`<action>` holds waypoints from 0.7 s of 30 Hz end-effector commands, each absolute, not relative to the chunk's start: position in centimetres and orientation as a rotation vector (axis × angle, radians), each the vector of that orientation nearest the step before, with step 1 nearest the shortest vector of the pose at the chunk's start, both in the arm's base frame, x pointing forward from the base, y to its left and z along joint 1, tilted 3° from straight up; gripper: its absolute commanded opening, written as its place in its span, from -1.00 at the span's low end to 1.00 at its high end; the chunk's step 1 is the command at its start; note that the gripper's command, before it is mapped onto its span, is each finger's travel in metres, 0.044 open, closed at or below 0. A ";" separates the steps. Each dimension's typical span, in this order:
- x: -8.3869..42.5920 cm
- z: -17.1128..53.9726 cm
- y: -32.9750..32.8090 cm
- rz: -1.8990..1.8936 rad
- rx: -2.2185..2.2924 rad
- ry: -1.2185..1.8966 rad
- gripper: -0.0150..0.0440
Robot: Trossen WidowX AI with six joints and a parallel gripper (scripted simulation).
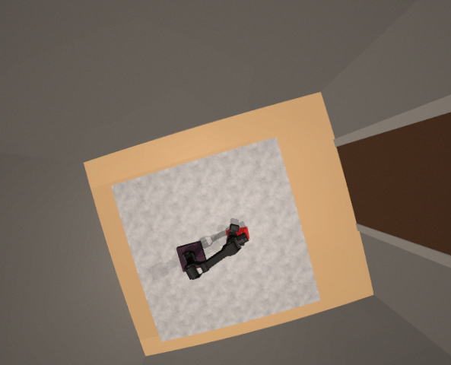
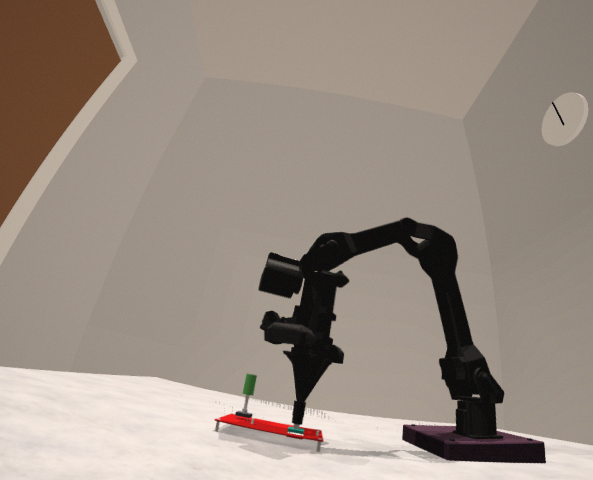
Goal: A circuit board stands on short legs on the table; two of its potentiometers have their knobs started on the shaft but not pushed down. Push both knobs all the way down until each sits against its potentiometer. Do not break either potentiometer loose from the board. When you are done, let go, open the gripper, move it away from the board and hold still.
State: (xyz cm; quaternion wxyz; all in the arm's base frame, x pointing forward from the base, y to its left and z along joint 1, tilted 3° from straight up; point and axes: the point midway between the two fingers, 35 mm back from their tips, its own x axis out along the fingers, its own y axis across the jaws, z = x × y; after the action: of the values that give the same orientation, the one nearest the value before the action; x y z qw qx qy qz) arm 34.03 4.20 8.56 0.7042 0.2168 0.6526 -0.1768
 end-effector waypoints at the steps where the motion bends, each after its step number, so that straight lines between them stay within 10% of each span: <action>1: 34.4 7.6 4.2 -0.404 0.482 1.463 -0.49; 21: 34.1 10.7 4.1 -0.404 0.482 1.463 -0.49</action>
State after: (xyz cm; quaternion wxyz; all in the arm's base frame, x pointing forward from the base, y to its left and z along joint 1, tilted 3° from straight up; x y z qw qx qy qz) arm 34.09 4.15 10.11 0.6981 0.2149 0.6588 -0.1801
